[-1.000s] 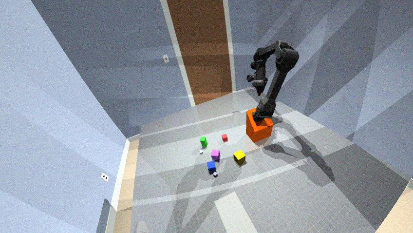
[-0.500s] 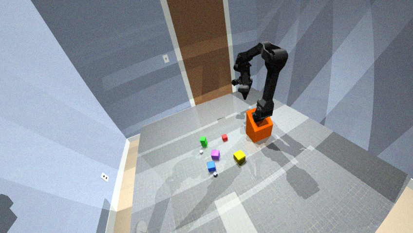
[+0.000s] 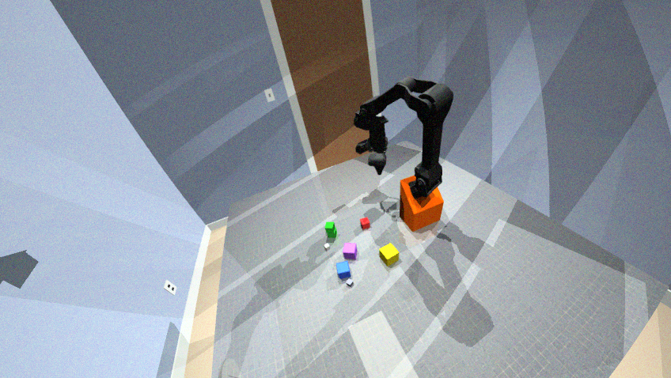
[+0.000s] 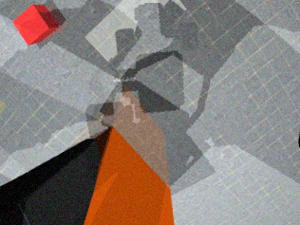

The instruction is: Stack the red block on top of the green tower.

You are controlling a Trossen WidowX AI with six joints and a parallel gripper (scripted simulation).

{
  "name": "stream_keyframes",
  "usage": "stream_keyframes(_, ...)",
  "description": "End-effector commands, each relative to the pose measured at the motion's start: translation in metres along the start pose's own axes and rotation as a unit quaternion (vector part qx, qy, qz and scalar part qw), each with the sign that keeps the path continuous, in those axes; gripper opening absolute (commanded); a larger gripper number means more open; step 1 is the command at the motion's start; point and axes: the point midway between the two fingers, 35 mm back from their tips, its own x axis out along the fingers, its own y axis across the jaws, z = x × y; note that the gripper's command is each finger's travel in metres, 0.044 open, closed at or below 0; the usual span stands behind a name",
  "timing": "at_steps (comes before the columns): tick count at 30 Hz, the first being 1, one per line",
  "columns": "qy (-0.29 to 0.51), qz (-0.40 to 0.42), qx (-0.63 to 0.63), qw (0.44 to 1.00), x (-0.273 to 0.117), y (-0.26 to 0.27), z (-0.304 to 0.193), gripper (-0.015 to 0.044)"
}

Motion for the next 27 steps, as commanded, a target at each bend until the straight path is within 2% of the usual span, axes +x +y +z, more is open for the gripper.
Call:
stream_keyframes(1,-0.007,-0.005,-0.029,1.0,0.011,0.021,0.018,0.044)
stream_keyframes(16,-0.017,0.0,-0.157,0.987,0.06,0.098,0.06,0.044)
stream_keyframes(27,-0.01,0.026,-0.232,0.972,0.095,0.152,0.065,0.044)
